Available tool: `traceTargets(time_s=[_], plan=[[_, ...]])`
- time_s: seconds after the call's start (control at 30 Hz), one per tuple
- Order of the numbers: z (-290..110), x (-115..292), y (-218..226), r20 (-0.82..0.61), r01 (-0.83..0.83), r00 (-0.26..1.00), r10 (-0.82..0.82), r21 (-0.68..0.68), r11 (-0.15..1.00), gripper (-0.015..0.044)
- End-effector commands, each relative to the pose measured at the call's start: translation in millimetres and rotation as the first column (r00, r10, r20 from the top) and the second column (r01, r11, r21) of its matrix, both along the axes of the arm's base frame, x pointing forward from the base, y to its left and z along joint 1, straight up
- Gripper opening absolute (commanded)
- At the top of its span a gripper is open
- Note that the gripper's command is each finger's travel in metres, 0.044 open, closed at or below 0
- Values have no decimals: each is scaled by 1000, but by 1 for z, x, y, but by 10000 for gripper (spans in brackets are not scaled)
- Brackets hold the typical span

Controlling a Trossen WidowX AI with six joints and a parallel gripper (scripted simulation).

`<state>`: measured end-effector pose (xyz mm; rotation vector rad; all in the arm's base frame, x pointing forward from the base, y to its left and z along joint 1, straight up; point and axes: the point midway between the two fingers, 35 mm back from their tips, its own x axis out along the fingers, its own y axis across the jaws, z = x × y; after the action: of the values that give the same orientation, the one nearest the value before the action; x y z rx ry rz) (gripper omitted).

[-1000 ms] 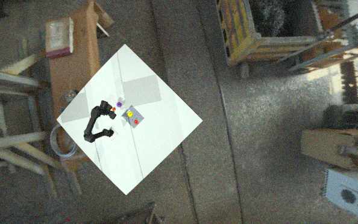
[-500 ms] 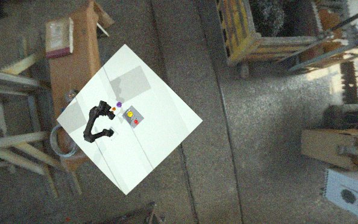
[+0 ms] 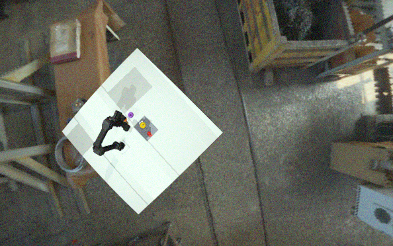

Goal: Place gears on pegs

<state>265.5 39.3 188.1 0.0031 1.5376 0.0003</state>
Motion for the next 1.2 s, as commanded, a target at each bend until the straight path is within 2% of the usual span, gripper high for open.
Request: traceTargets(time_s=[0.0, 1.17], plan=[[-4, 6, -6, -3, -5, 1000, 5, 2, 1000, 0], [-34, 39, -80, -3, 19, 1000, -19, 4, 1000, 0]])
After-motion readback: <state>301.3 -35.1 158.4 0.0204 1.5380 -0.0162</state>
